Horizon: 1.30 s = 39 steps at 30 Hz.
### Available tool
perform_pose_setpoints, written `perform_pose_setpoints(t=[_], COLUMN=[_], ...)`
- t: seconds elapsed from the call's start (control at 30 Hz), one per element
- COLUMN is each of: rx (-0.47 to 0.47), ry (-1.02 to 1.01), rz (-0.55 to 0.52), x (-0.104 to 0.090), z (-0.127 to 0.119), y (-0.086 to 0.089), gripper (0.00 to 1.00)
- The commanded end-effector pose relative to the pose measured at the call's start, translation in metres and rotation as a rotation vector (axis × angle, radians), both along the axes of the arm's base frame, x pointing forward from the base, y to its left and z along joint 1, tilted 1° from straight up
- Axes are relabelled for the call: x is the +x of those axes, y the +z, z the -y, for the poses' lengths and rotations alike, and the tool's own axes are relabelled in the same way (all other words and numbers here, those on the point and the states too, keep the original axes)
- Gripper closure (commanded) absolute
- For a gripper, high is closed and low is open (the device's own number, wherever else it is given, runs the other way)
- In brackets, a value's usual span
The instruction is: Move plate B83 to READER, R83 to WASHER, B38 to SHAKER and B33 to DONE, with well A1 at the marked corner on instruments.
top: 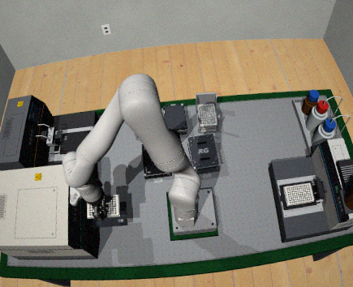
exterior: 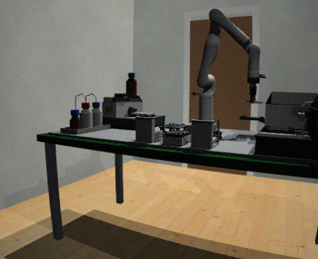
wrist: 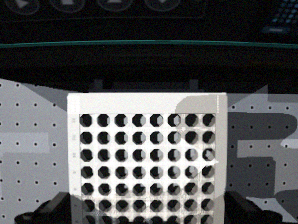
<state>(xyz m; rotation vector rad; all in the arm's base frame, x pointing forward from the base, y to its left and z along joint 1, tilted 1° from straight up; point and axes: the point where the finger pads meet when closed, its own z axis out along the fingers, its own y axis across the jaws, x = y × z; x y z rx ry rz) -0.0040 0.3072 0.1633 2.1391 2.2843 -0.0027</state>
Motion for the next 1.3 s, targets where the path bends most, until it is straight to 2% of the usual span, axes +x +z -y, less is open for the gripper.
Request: perform_pose_setpoints(t=[0.0,1.27], rx=[0.001,0.001], ry=[0.000,0.000], rz=[0.000,0.000], x=[0.000,0.000], z=[0.000,0.000], y=[-0.005,-0.047], gripper=[0.06,0.06])
